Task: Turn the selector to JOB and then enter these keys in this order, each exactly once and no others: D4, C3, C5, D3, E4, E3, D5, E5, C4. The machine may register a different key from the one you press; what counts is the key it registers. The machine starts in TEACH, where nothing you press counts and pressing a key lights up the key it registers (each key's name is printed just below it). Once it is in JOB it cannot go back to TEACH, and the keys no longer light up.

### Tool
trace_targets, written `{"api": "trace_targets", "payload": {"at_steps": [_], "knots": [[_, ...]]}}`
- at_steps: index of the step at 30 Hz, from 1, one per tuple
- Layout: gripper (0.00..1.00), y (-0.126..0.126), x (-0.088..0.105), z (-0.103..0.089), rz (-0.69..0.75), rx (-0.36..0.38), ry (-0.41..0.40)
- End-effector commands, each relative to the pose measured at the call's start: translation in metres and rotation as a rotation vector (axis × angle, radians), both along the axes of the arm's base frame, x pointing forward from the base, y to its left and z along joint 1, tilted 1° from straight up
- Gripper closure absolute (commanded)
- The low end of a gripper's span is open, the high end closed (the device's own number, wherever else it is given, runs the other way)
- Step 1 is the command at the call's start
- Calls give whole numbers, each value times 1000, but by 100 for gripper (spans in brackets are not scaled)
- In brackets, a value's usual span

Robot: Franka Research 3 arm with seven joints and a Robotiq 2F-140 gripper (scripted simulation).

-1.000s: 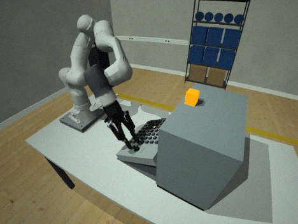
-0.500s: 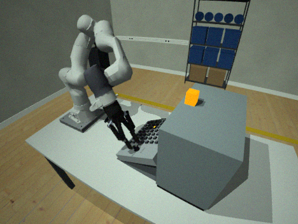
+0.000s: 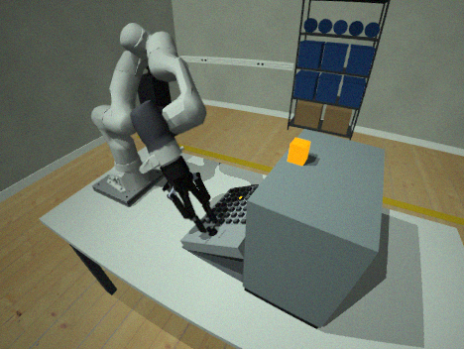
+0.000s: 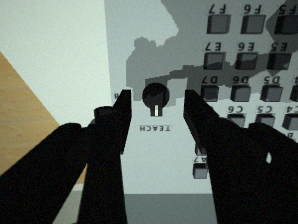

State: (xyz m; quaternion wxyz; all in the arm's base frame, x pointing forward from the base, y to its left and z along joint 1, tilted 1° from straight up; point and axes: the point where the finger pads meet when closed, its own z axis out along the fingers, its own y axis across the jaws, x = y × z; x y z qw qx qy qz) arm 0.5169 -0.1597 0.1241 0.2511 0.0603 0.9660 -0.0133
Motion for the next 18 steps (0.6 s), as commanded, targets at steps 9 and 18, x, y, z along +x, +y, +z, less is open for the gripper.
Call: {"api": "trace_targets", "payload": {"at_steps": [9, 18], "knots": [[60, -1, 2, -1, 1, -4, -2], [60, -1, 4, -5, 1, -4, -2]]}}
